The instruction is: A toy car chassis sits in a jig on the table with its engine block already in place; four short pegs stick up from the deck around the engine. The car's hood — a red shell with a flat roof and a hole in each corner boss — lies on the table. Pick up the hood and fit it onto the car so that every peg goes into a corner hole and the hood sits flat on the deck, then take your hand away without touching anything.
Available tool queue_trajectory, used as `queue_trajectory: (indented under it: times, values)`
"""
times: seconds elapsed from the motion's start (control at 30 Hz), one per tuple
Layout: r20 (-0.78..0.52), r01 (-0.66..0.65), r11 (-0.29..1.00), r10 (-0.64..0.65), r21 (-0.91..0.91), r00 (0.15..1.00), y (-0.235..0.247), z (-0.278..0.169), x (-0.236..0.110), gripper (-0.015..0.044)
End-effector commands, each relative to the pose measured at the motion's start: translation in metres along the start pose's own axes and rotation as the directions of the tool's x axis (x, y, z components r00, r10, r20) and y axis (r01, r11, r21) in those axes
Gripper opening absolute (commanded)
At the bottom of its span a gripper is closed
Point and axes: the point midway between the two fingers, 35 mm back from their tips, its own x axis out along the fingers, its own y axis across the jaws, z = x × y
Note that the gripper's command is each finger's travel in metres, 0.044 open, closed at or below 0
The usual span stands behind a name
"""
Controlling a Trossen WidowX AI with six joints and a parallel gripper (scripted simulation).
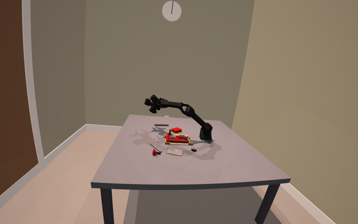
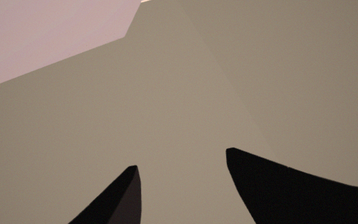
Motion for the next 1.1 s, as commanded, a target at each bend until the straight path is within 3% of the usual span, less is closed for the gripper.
queue_trajectory:
  times: [0.0, 0.27, 0.6, 0.87, 1.07]
  values:
    - [0.005, -0.007, 1.000, 0.007, 0.003, 1.000, 0.002, 0.000, 0.000, 0.0246]
    - [0.246, -0.320, 0.939, 0.283, 0.126, 0.927, 0.105, 0.017, -0.012, 0.0440]
    - [0.602, -0.740, 0.623, 0.497, 0.254, 0.625, 0.220, 0.054, -0.084, 0.0440]
    - [0.857, -0.958, 0.153, 0.428, 0.242, 0.285, 0.270, 0.085, -0.168, 0.0440]
    - [0.874, -0.966, 0.109, 0.411, 0.234, 0.258, 0.271, 0.088, -0.176, 0.0440]
